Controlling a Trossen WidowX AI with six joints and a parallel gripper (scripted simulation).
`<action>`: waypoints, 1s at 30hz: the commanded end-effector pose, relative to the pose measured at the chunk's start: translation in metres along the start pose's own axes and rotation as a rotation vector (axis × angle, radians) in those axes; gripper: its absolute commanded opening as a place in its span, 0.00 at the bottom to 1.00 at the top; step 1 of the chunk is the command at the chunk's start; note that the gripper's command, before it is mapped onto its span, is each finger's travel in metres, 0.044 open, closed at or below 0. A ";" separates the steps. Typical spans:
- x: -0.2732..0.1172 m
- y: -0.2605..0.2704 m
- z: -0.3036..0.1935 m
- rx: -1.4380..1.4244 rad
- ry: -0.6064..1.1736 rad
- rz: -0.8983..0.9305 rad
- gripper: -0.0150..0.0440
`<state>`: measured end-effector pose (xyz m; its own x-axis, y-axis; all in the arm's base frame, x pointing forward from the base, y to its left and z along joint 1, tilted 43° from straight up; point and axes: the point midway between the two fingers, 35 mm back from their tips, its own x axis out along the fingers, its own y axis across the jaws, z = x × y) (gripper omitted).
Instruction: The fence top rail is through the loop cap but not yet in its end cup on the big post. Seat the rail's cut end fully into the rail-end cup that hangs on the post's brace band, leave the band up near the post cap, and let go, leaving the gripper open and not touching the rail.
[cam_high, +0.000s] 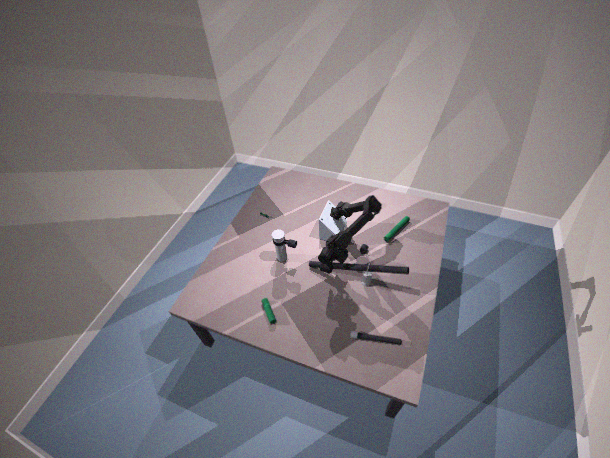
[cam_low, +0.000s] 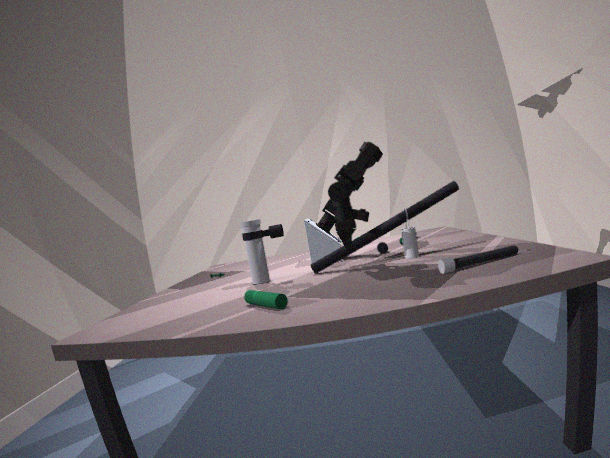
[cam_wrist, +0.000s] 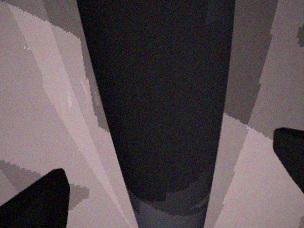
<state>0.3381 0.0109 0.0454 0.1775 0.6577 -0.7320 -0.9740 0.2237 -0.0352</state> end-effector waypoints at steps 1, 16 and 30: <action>0.009 0.002 0.000 0.007 -0.007 0.009 1.00; 0.021 0.004 0.001 0.006 -0.008 0.009 0.78; 0.020 0.003 0.001 0.006 -0.008 0.009 0.35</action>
<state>0.3385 0.0252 0.0304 0.1706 0.6615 -0.7303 -0.9748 0.2213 -0.0273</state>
